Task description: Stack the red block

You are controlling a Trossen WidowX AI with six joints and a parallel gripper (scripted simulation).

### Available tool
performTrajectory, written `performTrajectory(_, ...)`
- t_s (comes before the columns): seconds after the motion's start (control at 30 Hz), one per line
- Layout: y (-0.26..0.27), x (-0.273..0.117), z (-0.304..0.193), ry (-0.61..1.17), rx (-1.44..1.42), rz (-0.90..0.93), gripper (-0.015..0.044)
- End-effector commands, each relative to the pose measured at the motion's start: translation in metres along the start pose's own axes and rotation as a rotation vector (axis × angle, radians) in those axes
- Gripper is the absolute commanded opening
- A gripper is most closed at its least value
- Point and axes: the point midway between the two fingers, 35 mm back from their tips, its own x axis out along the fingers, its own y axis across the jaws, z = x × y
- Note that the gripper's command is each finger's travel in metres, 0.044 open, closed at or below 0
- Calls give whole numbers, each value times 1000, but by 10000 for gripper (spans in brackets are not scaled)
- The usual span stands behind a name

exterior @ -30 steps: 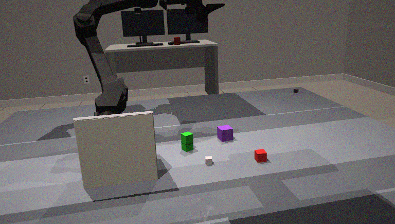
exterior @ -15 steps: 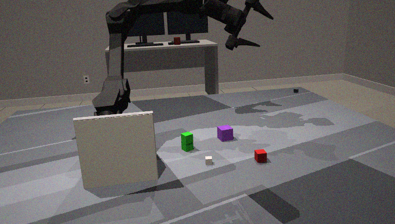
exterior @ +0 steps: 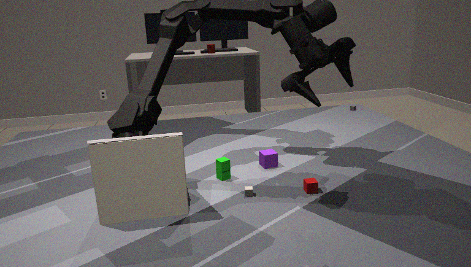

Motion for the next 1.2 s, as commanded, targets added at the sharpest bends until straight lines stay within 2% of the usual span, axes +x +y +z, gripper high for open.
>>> performTrajectory(0.0, 4, 30, -36, 66, 175, 150, 440)
performTrajectory(0.43, 38, 87, -127, 252, 759, 567, 440)
performTrajectory(0.8, 37, 88, -134, 254, 768, 572, 440)
performTrajectory(1.03, 59, 119, -134, 253, 768, 574, 440)
performTrajectory(1.17, 59, 120, -133, 253, 768, 574, 440)
